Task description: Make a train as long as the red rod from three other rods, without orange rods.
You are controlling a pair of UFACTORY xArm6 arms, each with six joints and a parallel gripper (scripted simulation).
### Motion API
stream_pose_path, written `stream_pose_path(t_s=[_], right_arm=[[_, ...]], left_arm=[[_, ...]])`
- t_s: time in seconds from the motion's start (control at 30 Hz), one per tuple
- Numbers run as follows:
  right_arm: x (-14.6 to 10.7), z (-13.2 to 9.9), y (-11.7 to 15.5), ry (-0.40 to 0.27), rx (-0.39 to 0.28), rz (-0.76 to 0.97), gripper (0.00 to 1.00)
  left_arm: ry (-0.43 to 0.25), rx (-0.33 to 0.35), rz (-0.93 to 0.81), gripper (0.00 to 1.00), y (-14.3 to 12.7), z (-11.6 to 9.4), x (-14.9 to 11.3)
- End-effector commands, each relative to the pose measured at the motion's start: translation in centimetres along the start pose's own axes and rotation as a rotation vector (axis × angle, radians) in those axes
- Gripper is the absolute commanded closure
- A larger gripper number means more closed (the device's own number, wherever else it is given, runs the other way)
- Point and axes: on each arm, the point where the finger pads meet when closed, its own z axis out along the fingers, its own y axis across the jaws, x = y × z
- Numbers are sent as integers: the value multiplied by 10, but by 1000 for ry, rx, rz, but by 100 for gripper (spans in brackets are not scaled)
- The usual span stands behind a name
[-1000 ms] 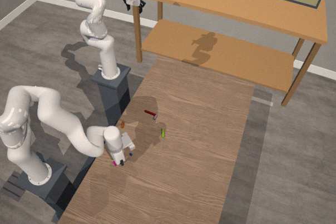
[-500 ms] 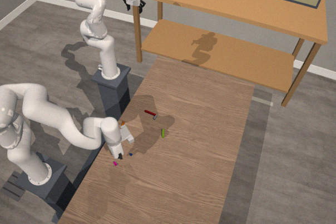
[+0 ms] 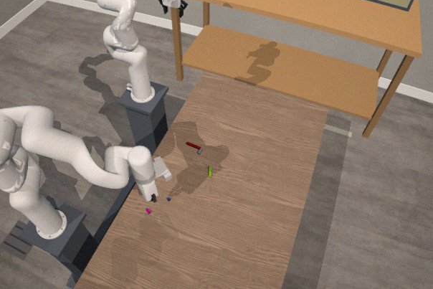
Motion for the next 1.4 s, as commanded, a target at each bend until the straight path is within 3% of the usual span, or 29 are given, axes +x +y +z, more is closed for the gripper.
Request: stream_pose_path(t_s=[0.0,1.2,1.37], right_arm=[[3,-2,1,6,-2,14,94],[80,-3,16,7,2,1093,94],[83,-3,16,7,2,1129,94]], left_arm=[[5,0,0,0,0,-2,1],[5,0,0,0,0,-2,1],[5,0,0,0,0,-2,1]])
